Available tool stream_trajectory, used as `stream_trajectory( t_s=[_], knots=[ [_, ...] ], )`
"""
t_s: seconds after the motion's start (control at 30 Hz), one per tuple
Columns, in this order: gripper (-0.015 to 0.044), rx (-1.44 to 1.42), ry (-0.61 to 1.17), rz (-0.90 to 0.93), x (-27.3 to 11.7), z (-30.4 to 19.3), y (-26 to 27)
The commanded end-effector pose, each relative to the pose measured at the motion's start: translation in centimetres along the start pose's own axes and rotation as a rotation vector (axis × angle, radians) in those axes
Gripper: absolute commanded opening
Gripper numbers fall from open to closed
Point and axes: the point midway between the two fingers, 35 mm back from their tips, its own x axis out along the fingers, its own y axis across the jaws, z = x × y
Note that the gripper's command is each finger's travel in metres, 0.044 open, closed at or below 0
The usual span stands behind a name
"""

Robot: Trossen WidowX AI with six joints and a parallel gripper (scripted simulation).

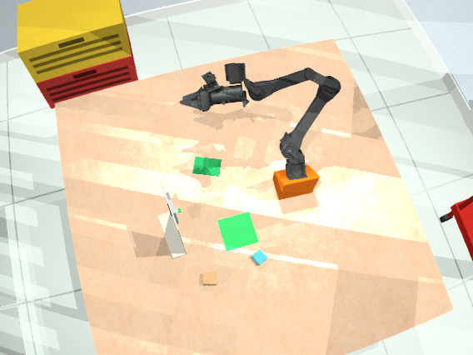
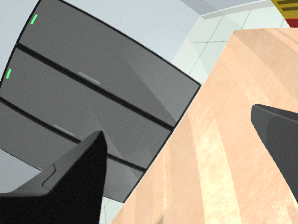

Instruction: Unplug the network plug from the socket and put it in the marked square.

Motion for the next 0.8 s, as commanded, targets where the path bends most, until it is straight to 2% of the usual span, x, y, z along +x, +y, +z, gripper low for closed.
stream_trajectory(
  t_s=[0.0,0.27,0.77],
  knots=[
    [0.0374,0.003,0.001,0.001,0.1,-0.1,0.1],
    [0.0164,0.114,0.051,0.059,2.2,-4.5,2.5],
    [0.0156,0.327,0.172,0.16,2.9,-13.8,8.0]
  ],
)
